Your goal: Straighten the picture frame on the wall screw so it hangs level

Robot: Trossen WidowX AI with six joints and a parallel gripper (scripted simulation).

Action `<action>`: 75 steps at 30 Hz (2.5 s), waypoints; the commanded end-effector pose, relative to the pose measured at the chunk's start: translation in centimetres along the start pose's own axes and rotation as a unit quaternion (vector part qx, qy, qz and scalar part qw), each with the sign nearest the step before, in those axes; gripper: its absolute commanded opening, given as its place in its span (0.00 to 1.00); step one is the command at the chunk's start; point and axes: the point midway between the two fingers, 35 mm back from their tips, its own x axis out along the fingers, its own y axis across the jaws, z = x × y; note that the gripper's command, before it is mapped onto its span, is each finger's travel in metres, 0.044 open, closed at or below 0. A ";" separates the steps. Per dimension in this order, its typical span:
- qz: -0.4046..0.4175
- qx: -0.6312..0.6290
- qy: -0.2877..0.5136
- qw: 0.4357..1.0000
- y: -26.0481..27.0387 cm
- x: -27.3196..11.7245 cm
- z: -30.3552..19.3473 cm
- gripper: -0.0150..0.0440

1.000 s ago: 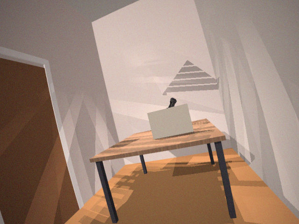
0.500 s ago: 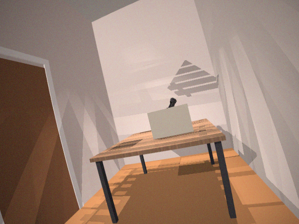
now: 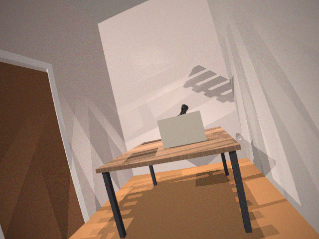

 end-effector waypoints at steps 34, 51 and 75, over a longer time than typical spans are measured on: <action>0.001 0.002 0.002 1.000 0.4 0.0 0.0 0.25; 0.001 0.002 0.002 1.000 0.6 0.0 0.0 0.25; 0.001 0.002 0.002 1.000 0.9 0.0 0.0 0.25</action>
